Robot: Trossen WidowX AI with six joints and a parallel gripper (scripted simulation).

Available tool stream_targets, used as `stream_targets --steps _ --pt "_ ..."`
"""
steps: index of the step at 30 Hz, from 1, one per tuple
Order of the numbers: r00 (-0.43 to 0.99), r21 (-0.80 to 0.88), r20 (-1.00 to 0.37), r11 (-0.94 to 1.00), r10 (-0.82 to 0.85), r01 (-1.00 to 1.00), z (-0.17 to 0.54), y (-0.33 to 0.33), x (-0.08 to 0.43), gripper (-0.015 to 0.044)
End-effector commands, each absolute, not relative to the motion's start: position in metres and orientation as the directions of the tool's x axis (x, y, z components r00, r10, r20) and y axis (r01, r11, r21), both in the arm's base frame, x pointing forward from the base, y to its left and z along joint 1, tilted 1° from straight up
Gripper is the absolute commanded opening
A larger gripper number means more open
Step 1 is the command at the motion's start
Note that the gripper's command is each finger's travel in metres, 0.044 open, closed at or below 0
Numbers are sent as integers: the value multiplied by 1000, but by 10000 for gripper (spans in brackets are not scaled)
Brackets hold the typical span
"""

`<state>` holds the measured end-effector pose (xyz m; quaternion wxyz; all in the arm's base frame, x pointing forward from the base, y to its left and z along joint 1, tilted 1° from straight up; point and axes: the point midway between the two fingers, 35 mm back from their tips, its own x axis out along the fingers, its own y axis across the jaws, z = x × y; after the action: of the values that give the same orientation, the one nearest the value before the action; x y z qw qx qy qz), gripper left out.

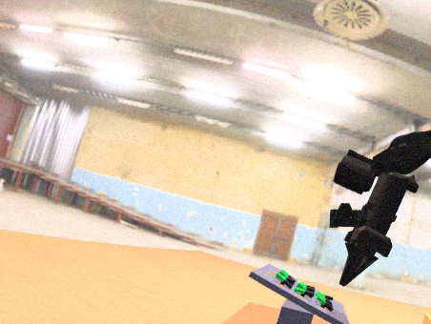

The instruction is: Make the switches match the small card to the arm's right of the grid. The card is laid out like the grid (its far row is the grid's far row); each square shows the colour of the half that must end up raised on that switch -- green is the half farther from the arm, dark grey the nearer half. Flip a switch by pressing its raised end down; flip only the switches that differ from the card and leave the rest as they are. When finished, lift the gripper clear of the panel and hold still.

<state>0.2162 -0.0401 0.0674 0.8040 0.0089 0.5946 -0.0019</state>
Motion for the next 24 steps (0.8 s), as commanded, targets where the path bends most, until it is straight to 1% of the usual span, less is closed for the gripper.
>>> stream_targets --steps 1,5,8,12,16,24 --pt "300 9 -954 1000 5 11 95 -40 210 0" --pt "300 9 -954 1000 5 11 96 -42 211 0" --pt "301 7 -954 1000 3 11 100 -62 226 0" --pt "301 6 -954 1000 3 11 101 -64 227 0" --pt "279 7 -960 1000 3 11 70 -64 238 0" --pt "277 7 -961 1000 3 11 63 -64 240 0"
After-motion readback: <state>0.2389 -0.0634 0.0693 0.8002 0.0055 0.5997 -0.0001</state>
